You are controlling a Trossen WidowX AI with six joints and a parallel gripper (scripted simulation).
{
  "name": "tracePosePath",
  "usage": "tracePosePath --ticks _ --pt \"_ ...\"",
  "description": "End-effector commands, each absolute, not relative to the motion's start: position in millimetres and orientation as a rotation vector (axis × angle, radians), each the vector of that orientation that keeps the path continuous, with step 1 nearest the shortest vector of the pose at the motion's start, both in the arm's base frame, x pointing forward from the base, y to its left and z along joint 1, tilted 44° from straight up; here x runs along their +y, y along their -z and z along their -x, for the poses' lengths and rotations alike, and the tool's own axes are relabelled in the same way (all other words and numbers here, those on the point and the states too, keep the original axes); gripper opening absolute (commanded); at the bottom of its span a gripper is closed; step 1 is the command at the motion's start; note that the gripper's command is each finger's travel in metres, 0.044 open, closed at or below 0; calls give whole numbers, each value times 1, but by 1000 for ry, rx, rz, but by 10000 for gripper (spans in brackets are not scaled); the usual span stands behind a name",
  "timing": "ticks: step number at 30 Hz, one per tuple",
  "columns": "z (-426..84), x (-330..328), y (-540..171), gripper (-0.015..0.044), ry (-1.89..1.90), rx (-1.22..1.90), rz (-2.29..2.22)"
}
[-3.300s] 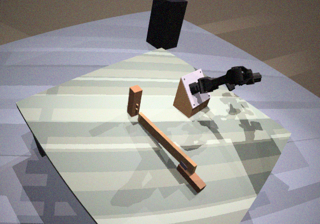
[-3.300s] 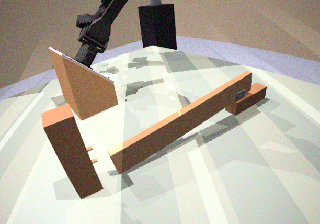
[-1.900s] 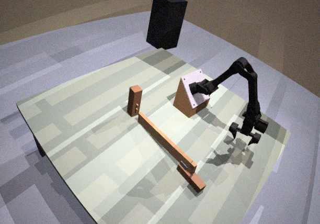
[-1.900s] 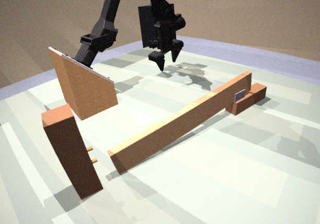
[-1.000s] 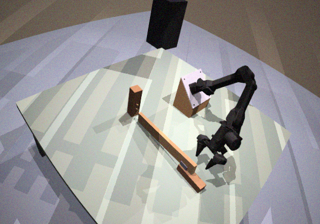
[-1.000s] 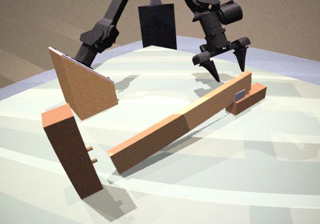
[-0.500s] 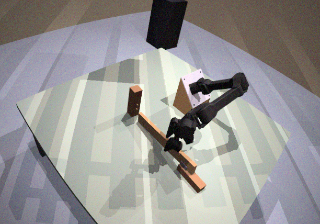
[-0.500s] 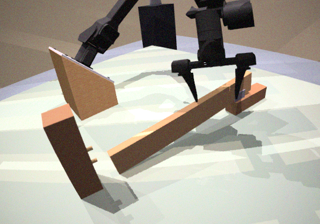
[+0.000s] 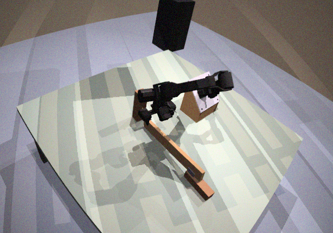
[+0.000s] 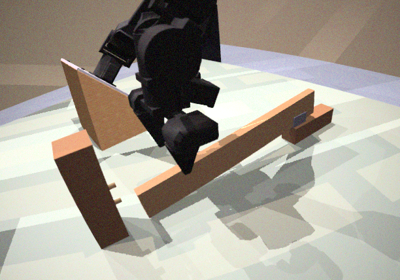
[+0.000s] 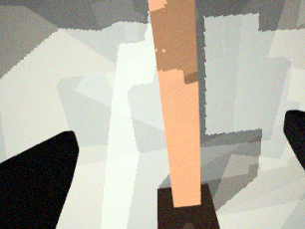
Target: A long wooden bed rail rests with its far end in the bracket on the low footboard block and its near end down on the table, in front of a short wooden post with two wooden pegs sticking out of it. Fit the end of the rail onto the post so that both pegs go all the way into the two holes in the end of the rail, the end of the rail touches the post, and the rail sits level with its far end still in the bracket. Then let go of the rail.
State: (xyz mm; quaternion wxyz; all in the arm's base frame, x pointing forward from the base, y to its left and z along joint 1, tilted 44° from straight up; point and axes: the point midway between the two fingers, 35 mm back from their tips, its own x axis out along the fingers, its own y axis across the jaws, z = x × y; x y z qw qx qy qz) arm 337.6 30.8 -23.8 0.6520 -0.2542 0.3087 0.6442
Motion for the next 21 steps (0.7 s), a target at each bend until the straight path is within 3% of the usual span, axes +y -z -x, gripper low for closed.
tracePosePath --ticks 1,21 --pt "-339 37 20 440 -1474 679 572" --pt "-340 58 43 440 -1473 680 572"
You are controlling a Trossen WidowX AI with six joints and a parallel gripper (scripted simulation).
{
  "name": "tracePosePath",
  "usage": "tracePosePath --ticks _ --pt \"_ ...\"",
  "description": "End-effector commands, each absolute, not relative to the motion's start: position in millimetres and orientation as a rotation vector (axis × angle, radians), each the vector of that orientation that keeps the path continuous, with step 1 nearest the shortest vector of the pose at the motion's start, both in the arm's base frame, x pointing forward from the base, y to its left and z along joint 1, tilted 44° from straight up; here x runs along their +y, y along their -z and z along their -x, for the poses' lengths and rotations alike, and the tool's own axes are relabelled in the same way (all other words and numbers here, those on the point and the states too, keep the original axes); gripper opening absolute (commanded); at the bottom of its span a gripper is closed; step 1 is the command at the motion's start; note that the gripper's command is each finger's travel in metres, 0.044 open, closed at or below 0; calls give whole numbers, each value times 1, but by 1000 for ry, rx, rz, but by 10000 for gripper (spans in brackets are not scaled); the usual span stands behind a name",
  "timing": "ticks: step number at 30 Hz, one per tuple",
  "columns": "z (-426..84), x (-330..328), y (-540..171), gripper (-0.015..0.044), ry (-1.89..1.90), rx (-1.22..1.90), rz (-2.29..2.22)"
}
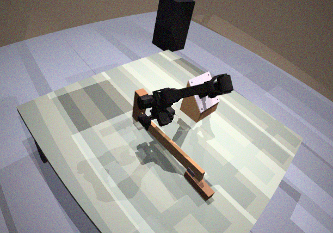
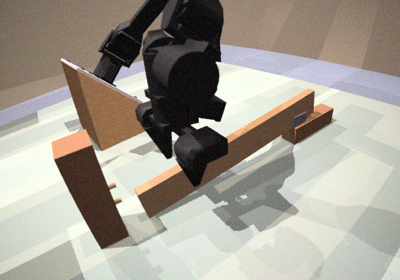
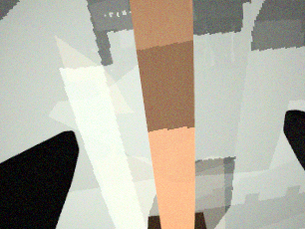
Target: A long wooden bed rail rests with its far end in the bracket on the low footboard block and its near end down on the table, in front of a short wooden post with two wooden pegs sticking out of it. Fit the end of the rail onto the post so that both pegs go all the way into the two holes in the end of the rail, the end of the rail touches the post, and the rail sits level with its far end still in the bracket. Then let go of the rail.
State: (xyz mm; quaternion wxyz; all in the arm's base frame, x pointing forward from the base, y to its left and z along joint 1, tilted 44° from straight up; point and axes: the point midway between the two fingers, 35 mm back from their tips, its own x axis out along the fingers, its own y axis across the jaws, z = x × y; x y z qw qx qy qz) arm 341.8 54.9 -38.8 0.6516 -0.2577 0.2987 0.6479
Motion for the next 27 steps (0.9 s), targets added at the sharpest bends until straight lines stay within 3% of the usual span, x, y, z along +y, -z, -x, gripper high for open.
tracePosePath --ticks 1,26,27 --pt "-340 59 44 440 -1473 680 572" --pt "-337 86 70 440 -1475 677 569" --pt "-337 86 70 414 -1475 677 569"
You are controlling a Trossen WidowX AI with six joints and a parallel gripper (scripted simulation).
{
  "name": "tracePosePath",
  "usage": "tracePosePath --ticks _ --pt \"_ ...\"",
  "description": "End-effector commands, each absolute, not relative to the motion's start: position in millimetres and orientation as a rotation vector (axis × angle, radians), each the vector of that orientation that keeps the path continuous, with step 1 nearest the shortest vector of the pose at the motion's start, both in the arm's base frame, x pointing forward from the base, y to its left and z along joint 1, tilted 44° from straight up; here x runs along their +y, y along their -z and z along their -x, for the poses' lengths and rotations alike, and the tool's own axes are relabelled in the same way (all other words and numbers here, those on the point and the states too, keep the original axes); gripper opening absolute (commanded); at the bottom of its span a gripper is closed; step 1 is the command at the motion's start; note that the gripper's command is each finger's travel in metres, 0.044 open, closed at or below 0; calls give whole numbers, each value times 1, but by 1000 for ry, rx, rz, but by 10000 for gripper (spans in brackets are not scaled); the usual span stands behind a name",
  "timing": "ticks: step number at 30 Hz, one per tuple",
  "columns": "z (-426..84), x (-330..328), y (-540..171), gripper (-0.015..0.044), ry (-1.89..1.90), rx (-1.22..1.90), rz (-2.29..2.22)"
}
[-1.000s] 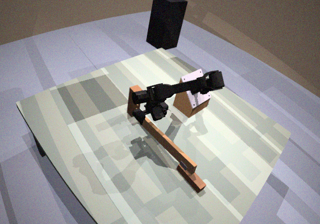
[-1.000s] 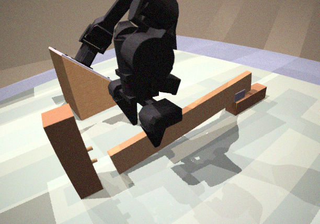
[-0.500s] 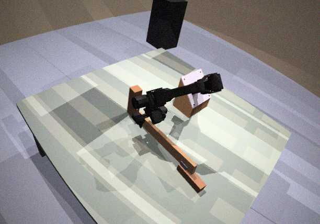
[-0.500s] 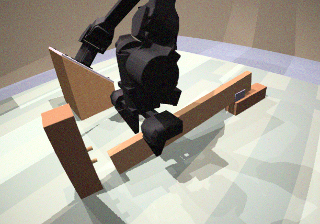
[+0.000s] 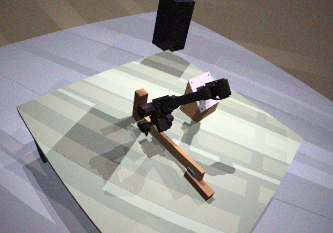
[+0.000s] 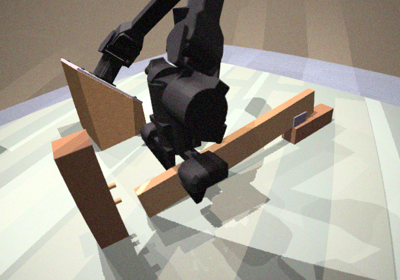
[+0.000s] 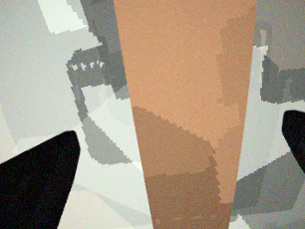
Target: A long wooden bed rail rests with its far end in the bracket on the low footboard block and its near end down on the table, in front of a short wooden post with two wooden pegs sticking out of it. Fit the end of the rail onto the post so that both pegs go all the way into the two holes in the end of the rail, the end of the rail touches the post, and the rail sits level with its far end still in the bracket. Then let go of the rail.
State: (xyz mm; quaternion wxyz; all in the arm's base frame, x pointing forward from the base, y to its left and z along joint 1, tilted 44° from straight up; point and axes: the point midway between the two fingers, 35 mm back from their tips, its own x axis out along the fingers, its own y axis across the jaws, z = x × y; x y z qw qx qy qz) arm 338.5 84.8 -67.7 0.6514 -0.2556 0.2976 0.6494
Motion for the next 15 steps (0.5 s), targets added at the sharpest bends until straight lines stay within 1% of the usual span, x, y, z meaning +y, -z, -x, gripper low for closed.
tracePosePath --ticks 1,13,15 --pt "-337 86 70 387 -1475 677 569" --pt "-337 86 70 72 -1475 677 569" --pt "-337 86 70 59 -1475 677 569"
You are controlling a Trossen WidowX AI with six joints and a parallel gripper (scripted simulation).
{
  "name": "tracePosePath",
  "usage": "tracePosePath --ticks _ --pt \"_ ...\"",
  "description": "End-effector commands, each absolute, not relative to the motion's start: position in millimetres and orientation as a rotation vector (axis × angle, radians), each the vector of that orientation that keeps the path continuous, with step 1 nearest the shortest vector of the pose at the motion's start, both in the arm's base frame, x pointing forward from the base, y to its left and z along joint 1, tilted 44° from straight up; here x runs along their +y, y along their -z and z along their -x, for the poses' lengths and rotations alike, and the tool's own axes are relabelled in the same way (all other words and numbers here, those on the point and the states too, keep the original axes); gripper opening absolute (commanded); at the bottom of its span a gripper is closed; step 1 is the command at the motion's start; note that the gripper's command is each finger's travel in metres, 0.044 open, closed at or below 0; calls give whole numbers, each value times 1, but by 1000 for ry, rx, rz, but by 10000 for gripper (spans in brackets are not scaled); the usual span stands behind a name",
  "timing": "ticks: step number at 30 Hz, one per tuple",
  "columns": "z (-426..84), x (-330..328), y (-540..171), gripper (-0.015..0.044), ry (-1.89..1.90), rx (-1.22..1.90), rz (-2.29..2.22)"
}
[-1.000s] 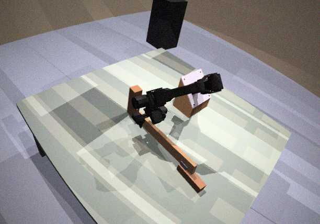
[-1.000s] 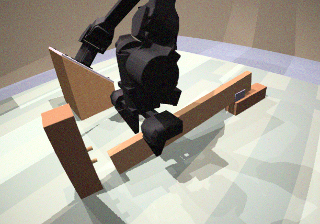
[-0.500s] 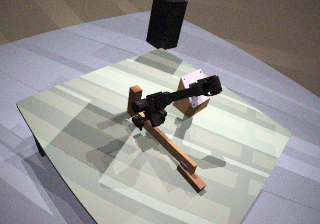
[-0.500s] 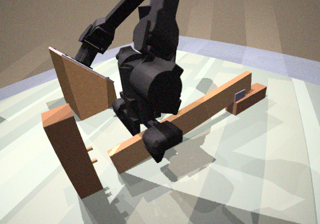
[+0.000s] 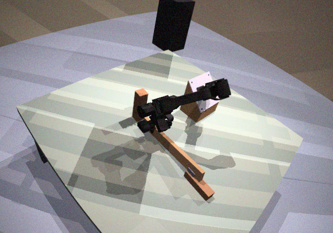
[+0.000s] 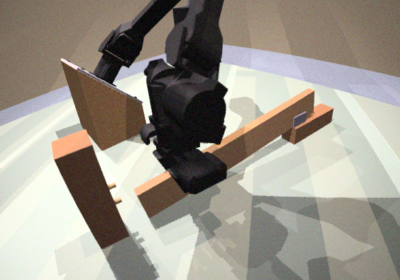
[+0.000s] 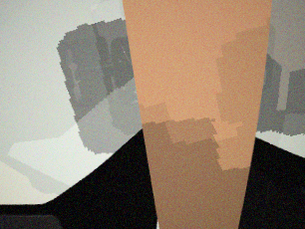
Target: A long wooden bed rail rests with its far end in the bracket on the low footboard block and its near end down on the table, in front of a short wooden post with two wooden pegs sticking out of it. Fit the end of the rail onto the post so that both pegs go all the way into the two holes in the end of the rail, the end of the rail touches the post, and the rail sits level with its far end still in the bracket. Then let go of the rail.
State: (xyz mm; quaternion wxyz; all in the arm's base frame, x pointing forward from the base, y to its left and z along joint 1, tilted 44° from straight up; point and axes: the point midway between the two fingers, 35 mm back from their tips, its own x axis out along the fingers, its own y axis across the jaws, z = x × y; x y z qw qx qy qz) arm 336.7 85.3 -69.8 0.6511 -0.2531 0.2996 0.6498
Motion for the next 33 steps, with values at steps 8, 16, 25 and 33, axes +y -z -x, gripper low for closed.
tracePosePath --ticks 8,16,25,33 --pt "-337 86 70 0 -1475 677 569" --pt "-337 86 70 0 -1475 677 569" --pt "-337 82 67 0 -1475 677 569" --pt "-338 79 64 0 -1475 677 569"
